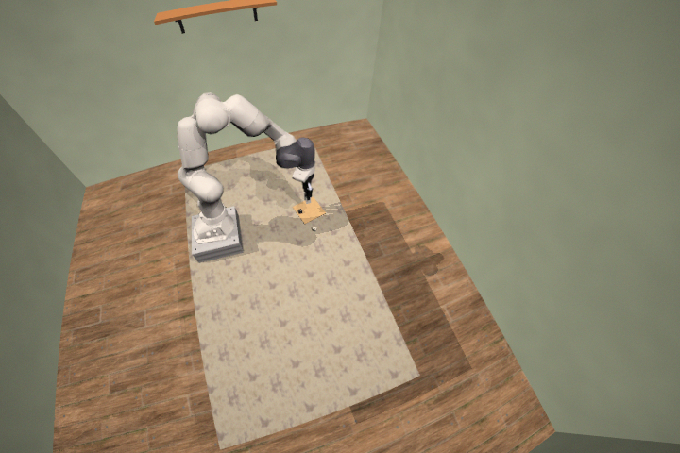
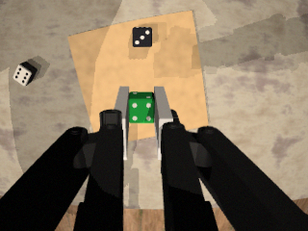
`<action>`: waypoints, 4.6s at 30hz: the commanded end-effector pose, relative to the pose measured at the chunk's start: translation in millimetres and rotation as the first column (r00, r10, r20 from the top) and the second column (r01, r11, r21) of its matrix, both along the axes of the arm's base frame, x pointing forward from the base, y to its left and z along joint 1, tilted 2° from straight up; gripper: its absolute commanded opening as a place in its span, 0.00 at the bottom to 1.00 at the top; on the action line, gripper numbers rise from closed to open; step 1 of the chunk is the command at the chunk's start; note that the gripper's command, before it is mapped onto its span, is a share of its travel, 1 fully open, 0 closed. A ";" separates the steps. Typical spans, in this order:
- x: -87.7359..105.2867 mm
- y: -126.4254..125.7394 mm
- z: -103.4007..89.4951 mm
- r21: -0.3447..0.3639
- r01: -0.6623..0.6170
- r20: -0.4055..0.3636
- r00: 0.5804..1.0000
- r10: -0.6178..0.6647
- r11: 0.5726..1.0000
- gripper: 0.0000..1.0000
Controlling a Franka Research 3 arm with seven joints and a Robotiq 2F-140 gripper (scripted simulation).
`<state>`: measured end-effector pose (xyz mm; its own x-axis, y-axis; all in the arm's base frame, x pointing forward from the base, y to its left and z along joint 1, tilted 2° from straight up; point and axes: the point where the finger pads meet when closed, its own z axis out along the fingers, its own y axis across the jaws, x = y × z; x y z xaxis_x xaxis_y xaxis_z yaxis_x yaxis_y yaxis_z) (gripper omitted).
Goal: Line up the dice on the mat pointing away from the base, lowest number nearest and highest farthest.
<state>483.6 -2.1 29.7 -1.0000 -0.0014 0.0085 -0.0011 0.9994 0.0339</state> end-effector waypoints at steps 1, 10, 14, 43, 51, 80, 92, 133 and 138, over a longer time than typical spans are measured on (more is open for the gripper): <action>3.9 -0.2 -9.3 0.003 0.004 0.011 1.000 -0.004 1.000 0.09; 4.1 1.4 -52.2 0.003 0.004 0.011 1.000 -0.004 1.000 0.09; 4.2 1.9 -66.6 0.003 0.004 0.011 1.000 -0.004 1.000 0.09; 4.2 2.3 -76.6 0.003 0.004 0.011 1.000 -0.004 1.000 0.09; 4.2 2.3 -76.6 0.003 0.004 0.011 1.000 -0.004 1.000 0.09; 4.8 2.0 -76.6 0.003 -0.003 0.012 1.000 0.003 1.000 0.09; 4.8 2.0 -76.6 0.003 -0.003 0.012 1.000 0.003 1.000 0.09; 4.4 1.9 -76.6 0.003 -0.003 0.012 1.000 0.003 1.000 0.09; 4.3 1.9 -76.6 0.003 -0.003 0.012 1.000 0.003 1.000 0.09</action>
